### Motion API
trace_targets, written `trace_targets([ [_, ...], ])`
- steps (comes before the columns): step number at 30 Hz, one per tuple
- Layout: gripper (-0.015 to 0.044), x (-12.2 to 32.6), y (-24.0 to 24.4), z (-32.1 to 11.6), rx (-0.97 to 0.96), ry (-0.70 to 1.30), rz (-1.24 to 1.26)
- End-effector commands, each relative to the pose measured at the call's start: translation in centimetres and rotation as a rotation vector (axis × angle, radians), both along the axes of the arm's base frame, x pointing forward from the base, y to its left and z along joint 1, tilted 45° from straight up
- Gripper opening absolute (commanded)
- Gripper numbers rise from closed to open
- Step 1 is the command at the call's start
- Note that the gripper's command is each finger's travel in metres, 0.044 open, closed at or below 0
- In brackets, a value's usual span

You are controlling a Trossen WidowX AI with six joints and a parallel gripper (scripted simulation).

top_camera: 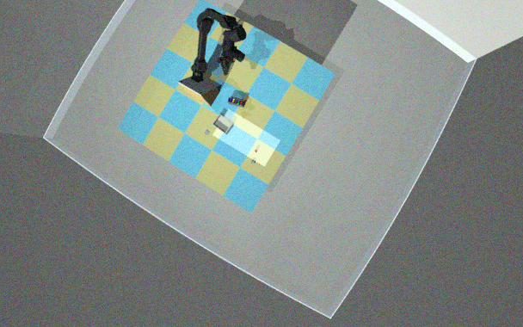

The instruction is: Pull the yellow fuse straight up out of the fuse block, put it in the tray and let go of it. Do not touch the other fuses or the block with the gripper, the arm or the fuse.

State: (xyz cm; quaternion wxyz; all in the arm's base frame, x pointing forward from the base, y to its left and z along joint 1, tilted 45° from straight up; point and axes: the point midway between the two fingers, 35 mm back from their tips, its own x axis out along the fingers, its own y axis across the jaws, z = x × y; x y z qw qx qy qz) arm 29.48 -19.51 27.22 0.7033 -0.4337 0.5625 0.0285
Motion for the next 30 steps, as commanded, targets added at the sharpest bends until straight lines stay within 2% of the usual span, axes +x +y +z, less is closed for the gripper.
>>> trace_targets([
  [1, 0.0074, 2.6, 3.0, -6.4, 0.136, 0.119, 0.263],
  [9, 0.0074, 3.9, 10.4, -17.0, 0.415, 0.238, 0.748],
  [18, 0.0074, -0.6, 20.1, -26.3, 0.794, 0.174, 1.247],
  [21, 0.0074, -0.5, 21.7, -26.9, 0.848, 0.142, 1.304],
  [30, 0.0074, -0.4, 21.8, -27.0, 0.852, 0.139, 1.308],
])
